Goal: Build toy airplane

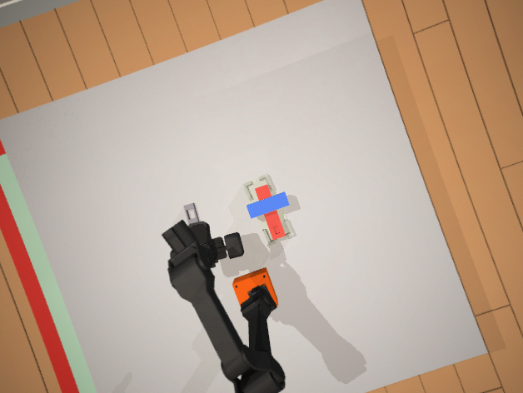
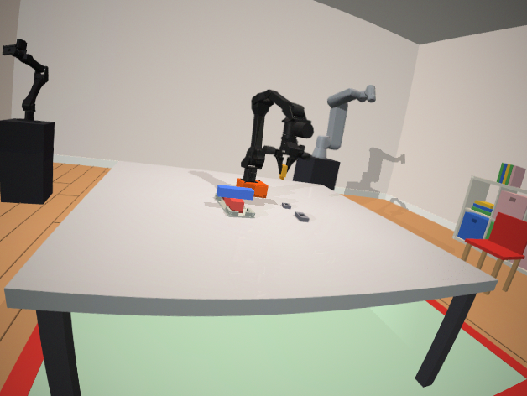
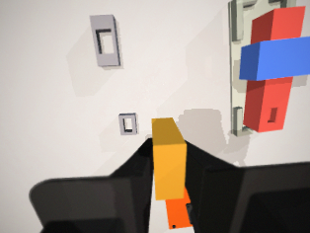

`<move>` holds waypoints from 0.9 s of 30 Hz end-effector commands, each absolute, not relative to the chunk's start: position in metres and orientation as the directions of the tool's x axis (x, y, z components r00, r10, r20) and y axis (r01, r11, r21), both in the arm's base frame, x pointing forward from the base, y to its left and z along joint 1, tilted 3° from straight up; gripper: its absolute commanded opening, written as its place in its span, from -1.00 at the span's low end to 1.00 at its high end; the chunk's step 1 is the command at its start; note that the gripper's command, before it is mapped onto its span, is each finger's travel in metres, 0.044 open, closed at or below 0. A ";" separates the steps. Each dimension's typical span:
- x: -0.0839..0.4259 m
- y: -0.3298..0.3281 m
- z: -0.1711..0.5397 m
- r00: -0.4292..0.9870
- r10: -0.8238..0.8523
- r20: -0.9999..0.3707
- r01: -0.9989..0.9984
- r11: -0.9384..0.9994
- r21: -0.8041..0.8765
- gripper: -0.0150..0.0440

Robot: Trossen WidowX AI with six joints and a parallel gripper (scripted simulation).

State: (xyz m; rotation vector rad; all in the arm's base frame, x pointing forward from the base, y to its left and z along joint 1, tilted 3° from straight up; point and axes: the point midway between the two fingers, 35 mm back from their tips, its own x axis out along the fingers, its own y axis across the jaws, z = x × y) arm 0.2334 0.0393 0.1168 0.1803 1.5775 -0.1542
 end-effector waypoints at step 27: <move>0.225 -0.060 0.095 -0.018 0.000 -1.000 0.169 0.986 -0.003 -0.49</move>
